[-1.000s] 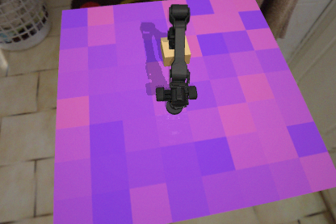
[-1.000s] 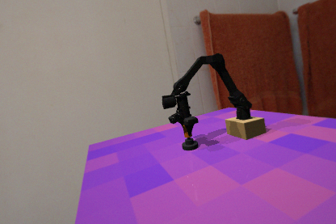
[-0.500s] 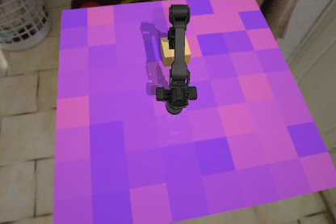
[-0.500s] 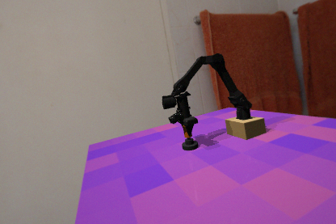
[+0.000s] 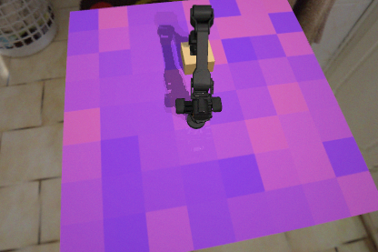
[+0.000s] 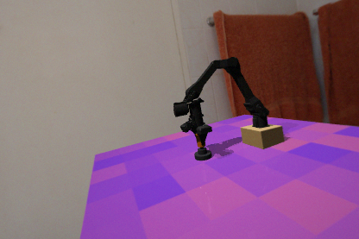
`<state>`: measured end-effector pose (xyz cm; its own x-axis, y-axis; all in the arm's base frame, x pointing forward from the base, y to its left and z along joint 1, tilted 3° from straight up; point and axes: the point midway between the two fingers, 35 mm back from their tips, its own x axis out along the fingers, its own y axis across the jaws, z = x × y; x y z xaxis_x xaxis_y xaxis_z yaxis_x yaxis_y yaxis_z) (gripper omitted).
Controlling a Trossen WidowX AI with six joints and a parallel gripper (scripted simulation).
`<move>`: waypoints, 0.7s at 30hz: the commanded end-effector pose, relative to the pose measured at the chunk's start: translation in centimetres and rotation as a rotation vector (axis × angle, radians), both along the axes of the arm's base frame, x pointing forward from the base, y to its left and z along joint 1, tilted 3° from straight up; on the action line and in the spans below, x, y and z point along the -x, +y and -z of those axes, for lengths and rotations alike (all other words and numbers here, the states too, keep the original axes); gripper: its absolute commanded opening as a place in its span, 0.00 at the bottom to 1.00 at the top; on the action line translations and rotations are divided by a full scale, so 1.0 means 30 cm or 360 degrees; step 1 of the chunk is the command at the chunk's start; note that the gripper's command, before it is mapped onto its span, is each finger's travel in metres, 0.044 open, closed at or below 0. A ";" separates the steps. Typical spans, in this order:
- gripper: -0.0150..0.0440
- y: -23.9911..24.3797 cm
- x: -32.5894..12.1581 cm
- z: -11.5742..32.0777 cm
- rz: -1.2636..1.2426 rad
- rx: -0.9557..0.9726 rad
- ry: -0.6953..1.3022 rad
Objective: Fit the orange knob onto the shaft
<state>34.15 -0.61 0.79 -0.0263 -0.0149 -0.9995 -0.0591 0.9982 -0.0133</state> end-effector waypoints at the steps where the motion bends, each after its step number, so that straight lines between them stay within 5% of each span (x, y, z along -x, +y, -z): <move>1: 0.25 -0.002 0.001 0.004 0.0008 0.0008 -0.0003; 21: 0.25 -0.001 0.001 0.044 0.0004 0.0000 -0.0002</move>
